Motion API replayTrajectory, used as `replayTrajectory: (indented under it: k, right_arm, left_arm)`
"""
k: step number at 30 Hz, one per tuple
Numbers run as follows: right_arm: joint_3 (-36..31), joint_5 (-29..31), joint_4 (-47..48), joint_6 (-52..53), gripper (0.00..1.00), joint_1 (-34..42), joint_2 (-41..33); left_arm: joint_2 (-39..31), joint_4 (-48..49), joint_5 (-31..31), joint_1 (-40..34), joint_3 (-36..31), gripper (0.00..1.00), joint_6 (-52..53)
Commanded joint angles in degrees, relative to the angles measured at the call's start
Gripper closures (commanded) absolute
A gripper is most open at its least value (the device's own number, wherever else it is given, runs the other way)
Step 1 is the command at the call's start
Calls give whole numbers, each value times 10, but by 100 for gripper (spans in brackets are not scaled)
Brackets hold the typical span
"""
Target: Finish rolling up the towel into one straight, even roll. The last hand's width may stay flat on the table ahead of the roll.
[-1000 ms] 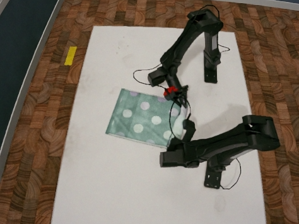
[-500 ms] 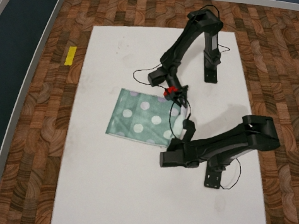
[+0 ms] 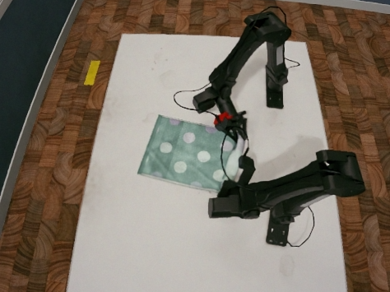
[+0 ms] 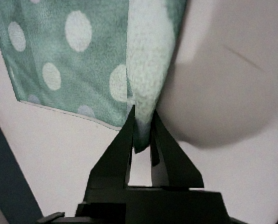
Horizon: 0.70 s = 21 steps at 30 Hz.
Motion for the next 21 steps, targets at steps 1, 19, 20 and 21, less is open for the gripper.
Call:
replayTrajectory:
  k: [1,19,20,21]
  right_arm:
    - [14,14,-11,-4,57,-4,5]
    - [43,18,-106,-59,15,-41,-17]
    - [49,20,-123,-72,15,-50,-19]
    - [55,21,-141,-85,15,-59,-20]
  left_arm:
    - [6,5,11,-5,-12,83,-6]
    - [24,-17,1,-14,8,83,-18]
    - [30,-23,-2,-17,14,83,-21]
    - [35,-29,-6,-19,20,83,-25]
